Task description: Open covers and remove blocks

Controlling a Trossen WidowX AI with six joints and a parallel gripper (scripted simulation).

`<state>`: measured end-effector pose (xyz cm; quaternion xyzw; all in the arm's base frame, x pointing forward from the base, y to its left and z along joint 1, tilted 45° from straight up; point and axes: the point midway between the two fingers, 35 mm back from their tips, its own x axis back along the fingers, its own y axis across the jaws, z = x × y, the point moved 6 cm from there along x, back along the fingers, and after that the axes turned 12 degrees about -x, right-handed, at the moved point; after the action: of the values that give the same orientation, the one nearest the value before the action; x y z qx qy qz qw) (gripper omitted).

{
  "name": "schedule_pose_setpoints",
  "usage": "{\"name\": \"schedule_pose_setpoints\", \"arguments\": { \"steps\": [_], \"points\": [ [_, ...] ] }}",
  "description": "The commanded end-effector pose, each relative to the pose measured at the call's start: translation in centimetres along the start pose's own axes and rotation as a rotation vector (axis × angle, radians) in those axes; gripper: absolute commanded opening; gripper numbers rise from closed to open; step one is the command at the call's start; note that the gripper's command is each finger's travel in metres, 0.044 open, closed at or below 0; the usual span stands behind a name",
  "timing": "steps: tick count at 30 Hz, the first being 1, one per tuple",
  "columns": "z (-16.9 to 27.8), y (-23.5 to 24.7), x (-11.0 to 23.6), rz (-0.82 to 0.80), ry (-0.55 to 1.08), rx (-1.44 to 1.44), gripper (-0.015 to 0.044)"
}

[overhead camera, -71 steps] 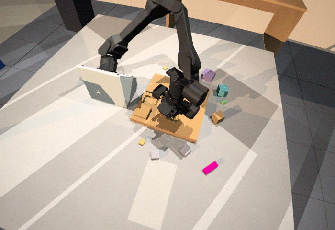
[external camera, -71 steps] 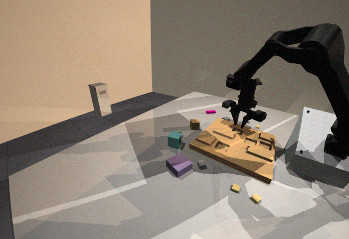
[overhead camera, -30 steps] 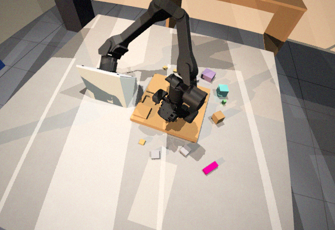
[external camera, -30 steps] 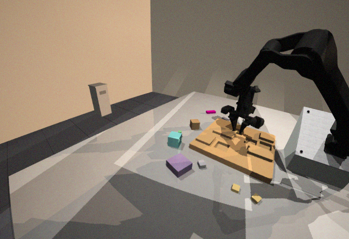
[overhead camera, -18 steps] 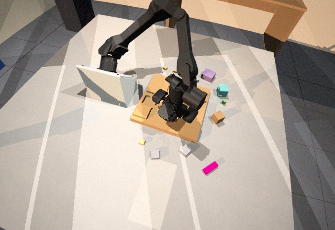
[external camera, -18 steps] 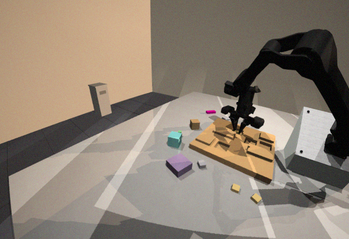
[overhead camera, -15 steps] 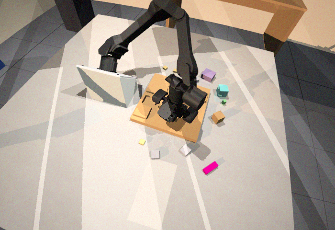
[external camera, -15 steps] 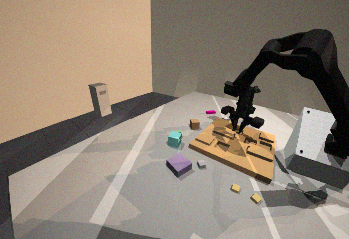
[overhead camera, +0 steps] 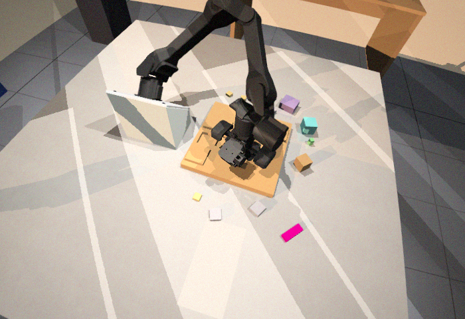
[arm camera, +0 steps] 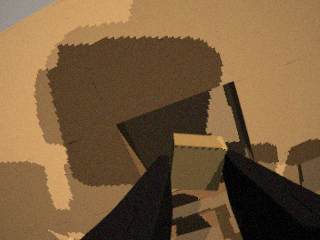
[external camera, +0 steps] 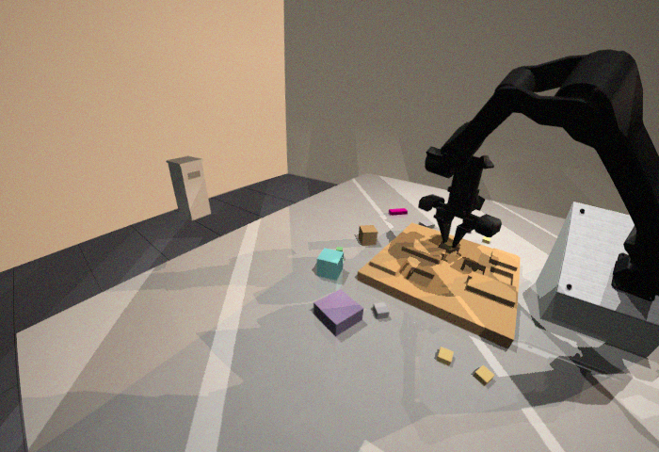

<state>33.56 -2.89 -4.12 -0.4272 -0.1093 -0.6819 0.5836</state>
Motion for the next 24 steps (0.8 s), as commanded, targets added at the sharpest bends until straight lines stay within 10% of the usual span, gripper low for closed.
{"name": "schedule_pose_setpoints", "arguments": {
  "steps": [1,24],
  "points": [
    [0.1,0.1,0.7,-0.004,-0.004,0.007,0.008],
    [0.0,0.1,3.8,-0.002,-0.003,0.004,0.008]
  ]
}}
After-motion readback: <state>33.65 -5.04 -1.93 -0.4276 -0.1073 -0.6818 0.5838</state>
